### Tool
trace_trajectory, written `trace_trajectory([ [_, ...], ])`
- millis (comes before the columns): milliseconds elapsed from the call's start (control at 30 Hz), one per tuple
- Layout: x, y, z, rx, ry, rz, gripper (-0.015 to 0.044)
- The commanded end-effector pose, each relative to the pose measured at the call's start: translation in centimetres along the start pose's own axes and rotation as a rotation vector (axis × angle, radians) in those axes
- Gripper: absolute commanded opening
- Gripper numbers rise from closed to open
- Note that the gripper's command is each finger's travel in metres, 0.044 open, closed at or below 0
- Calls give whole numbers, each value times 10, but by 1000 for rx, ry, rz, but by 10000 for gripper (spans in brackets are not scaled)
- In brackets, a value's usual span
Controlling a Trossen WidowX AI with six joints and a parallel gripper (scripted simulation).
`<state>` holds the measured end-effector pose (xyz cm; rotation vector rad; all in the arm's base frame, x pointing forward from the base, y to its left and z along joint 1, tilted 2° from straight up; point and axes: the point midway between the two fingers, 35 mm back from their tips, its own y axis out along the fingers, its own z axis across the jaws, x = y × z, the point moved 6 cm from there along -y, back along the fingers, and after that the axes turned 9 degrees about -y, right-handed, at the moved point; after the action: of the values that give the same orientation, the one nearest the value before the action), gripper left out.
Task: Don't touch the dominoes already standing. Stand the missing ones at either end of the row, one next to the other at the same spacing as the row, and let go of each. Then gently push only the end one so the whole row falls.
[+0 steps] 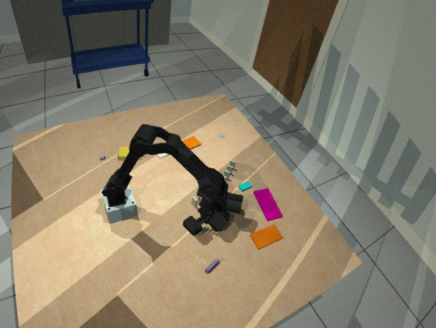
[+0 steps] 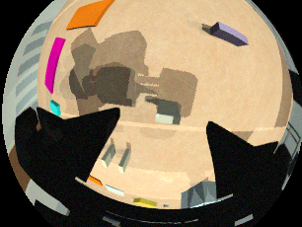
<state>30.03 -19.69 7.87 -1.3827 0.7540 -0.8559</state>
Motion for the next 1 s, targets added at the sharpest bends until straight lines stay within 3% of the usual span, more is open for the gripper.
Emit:
trace_trajectory([
  [0,-4,17,-2,-10,4,10,440],
  [433,-4,32,-3,-10,4,10,440],
  [833,-4,32,-3,-10,4,10,125],
  [967,-4,32,-3,-10,4,10,107],
])
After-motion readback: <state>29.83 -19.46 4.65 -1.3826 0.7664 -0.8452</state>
